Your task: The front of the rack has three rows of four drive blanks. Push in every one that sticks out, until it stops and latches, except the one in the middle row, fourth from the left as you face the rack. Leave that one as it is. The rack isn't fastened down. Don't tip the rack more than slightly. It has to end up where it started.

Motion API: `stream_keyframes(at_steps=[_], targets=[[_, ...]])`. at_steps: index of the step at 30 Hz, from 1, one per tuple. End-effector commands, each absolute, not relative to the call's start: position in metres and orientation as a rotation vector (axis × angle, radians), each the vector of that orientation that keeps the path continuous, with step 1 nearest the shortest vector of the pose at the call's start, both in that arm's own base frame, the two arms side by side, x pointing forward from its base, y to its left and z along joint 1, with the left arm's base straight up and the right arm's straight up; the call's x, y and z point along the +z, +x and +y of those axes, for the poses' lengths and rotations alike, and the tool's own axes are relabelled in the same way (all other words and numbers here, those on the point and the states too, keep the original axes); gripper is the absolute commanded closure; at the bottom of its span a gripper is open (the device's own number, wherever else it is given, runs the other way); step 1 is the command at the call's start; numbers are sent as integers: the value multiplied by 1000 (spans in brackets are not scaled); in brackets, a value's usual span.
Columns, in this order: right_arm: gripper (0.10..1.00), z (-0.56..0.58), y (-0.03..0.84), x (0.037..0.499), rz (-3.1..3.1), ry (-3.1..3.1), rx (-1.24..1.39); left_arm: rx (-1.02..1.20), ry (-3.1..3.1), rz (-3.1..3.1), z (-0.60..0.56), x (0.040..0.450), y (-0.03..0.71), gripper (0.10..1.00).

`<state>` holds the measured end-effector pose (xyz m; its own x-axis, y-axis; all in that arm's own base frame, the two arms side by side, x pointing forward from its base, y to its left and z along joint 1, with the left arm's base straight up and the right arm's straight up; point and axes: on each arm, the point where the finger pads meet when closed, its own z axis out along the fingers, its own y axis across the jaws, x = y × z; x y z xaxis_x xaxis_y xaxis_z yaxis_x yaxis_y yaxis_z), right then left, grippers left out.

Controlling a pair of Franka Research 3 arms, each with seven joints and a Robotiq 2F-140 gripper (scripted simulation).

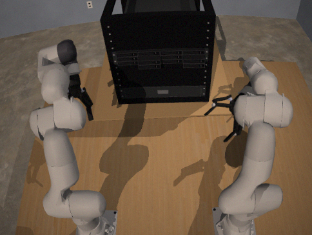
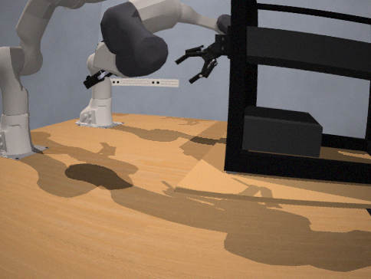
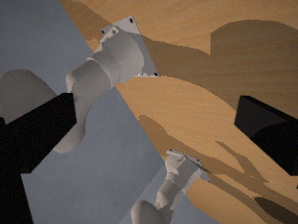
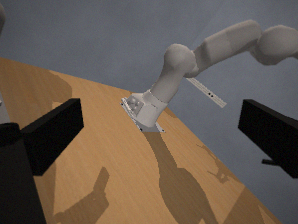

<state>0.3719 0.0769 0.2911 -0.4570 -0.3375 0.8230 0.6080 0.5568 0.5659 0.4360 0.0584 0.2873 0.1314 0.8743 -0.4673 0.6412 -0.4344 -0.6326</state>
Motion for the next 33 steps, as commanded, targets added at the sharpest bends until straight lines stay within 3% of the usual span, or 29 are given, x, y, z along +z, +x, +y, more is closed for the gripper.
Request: stream_keyframes(at_steps=[1, 33], targets=[[98, 77, 372, 291, -1728, -226, -1109, 1195, -2134, -1481, 58, 287, 436, 98], [98, 77, 372, 291, -1728, -226, -1109, 1197, -2171, -1494, 73, 288, 436, 98]])
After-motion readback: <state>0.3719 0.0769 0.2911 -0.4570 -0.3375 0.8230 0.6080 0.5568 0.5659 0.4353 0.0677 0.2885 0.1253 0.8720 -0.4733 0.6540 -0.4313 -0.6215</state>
